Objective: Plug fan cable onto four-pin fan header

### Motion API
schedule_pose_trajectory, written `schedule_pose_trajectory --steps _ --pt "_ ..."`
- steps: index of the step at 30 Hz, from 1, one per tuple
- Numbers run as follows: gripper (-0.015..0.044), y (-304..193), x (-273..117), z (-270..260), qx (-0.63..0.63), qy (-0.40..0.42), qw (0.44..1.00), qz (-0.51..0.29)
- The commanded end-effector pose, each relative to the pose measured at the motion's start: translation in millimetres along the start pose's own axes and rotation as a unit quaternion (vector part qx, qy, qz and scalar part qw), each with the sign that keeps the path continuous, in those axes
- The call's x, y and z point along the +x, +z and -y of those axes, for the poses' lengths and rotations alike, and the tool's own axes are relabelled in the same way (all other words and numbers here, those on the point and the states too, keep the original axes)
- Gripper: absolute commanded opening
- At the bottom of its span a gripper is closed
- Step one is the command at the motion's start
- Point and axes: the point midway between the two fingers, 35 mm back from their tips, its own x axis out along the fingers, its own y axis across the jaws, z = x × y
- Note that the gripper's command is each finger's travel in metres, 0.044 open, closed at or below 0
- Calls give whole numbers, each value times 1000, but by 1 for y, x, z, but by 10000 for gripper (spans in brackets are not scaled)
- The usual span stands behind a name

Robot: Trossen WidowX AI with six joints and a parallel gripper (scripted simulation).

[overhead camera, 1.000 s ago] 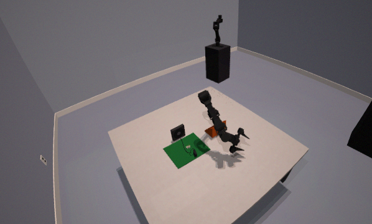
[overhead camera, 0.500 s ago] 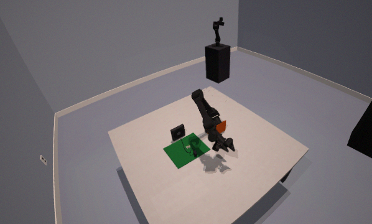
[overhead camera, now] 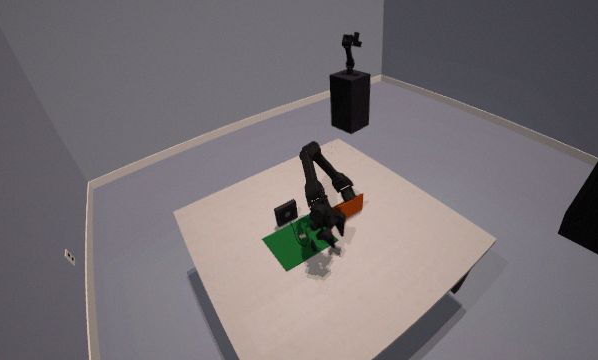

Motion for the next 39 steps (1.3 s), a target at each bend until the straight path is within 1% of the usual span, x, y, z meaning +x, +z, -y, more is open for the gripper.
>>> schedule_pose_trajectory --steps 1,6,15,18,21,23,39 --pt "440 65 -39 -6 243 16 965 99" --pt "440 103 -66 -2 377 40 912 155" --pt "440 104 -67 -2 381 41 910 157" --pt "440 112 -53 0 381 41 910 157" --pt "440 127 -27 7 381 41 910 158" --pt "440 133 -15 11 381 41 910 158" --pt "440 142 1 15 381 41 910 159"
